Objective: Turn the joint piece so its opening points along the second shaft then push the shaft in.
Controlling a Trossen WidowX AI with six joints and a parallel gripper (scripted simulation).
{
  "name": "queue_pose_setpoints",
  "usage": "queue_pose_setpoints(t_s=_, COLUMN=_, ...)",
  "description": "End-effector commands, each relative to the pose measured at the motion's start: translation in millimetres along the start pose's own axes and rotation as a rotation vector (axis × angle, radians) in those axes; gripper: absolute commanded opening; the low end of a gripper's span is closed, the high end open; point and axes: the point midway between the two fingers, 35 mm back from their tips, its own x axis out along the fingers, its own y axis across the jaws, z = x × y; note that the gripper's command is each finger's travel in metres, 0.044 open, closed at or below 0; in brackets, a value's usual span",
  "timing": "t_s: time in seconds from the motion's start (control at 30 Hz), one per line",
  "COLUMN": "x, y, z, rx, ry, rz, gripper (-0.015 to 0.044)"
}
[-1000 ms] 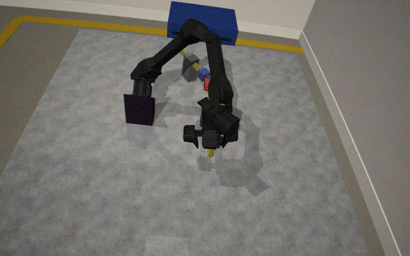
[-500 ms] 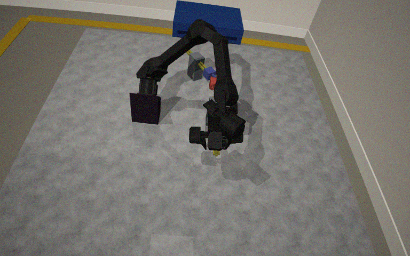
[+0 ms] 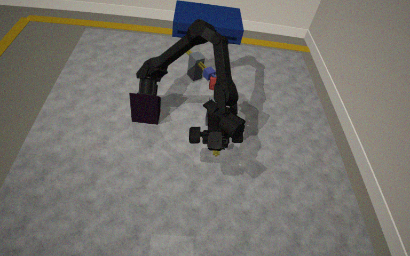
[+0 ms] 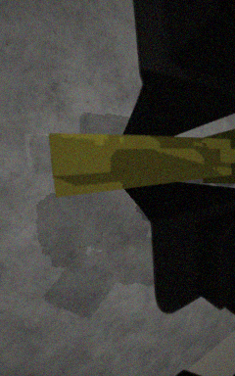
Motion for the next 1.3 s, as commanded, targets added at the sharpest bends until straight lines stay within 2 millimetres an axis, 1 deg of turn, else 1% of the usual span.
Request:
queue_pose_setpoints(t_s=0.0, x=0.1, y=0.7, z=-0.3, rx=0.002, ry=0.002, rz=0.004, gripper=0.0102)
queue_pose_setpoints(t_s=0.1, x=0.1, y=0.7, z=-0.3, rx=0.002, ry=0.002, rz=0.004, gripper=0.0102)
queue_pose_setpoints(t_s=0.3, x=0.1, y=0.7, z=-0.3, rx=0.002, ry=0.002, rz=0.004, gripper=0.0067)
queue_pose_setpoints(t_s=1.27, x=0.1, y=0.6, z=0.0, rx=-0.001, ry=0.000, rz=0.003, gripper=0.0067)
